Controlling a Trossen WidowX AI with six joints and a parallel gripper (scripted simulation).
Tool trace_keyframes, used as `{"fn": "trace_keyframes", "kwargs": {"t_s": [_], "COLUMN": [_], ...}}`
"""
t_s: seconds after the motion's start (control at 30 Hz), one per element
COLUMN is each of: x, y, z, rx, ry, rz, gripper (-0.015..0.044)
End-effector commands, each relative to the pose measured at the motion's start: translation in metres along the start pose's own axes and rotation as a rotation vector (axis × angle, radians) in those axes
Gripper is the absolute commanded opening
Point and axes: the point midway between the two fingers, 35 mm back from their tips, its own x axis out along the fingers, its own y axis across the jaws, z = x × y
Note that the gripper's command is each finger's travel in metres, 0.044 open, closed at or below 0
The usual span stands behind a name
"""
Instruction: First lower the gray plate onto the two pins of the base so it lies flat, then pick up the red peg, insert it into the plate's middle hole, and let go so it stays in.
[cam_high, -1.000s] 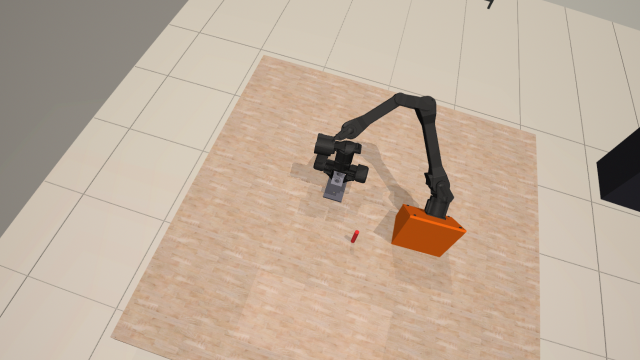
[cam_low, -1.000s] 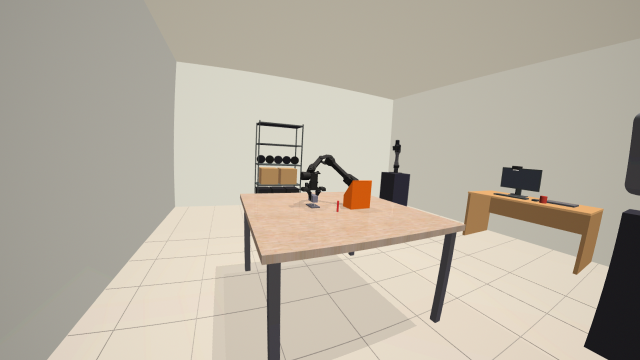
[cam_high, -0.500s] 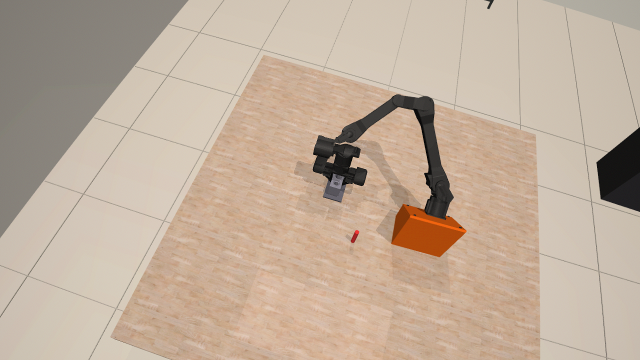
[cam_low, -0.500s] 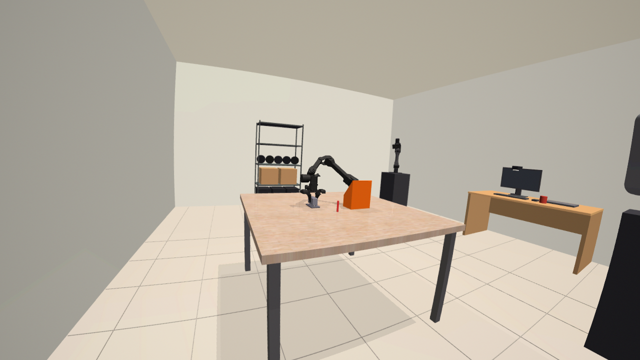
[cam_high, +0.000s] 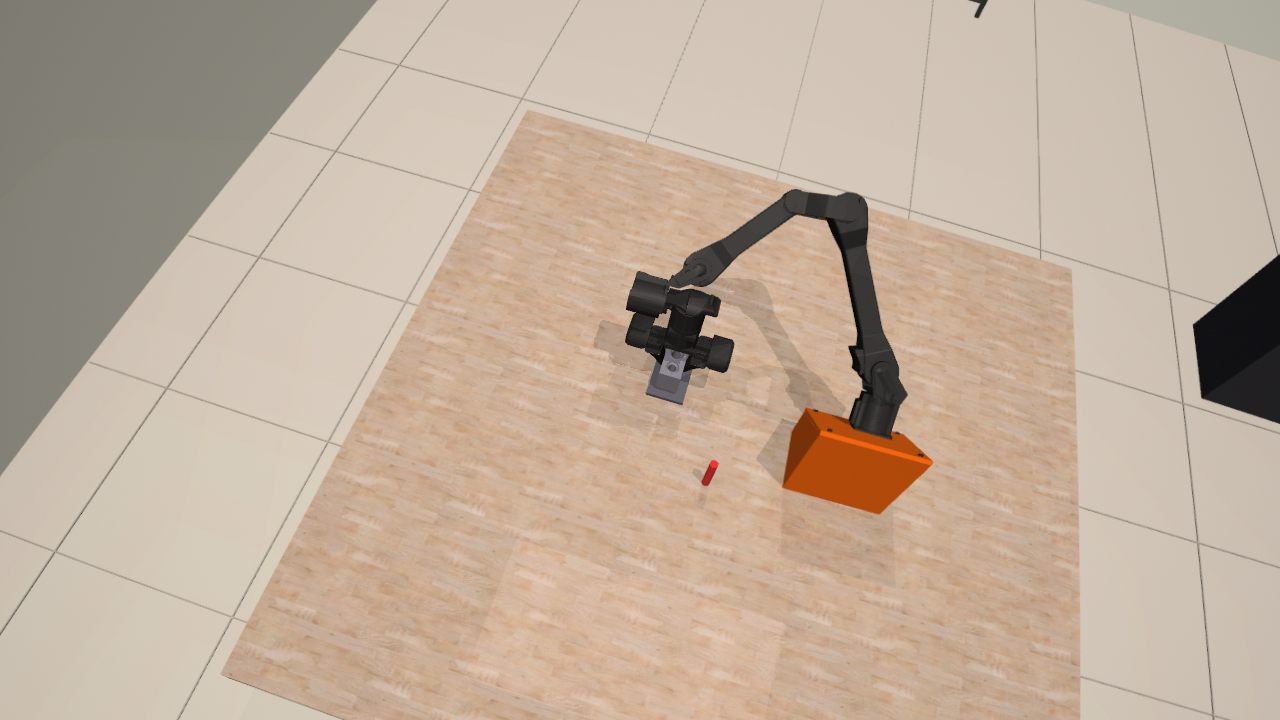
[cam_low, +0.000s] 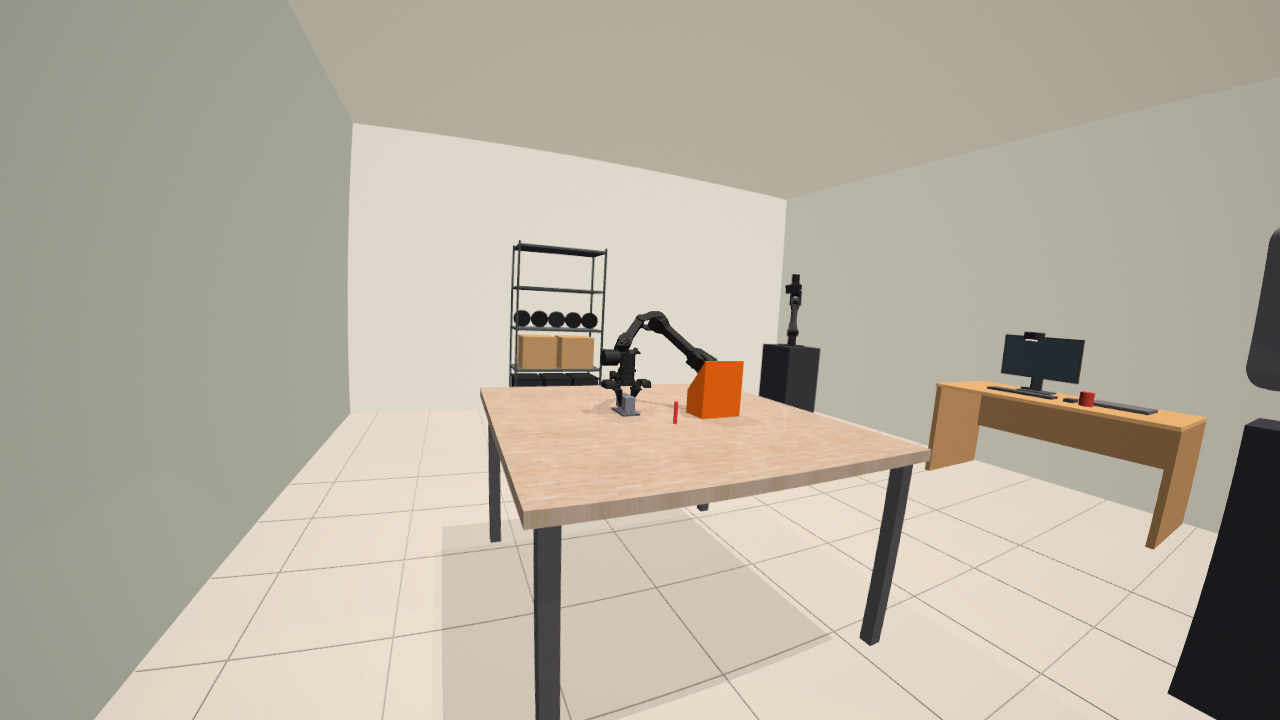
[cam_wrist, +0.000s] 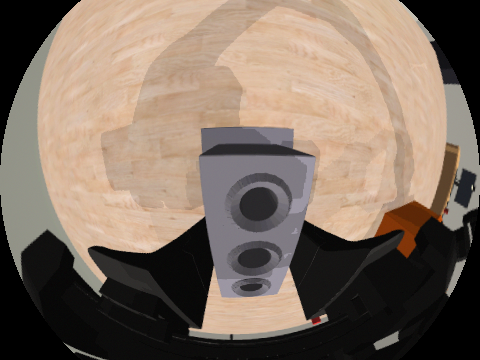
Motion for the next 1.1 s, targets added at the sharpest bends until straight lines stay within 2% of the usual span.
{"fn": "trace_keyframes", "kwargs": {"t_s": [0.0, 0.33, 0.53, 0.7, 0.8, 1.07], "x": [0.000, 0.000, -0.010, -0.093, -0.116, -0.117], "y": [0.000, 0.000, 0.002, 0.004, 0.001, 0.005], "z": [0.000, 0.000, -0.001, -0.003, -0.002, -0.004], "rx": [0.003, 0.003, 0.002, -0.004, -0.005, -0.005], "ry": [0.000, 0.000, 0.003, 0.005, 0.000, -0.001], "rz": [-0.001, -0.001, -0.001, -0.003, -0.003, -0.003], "gripper": [0.0184, 0.0440, 0.0440, 0.0440, 0.0440, 0.0440]}}
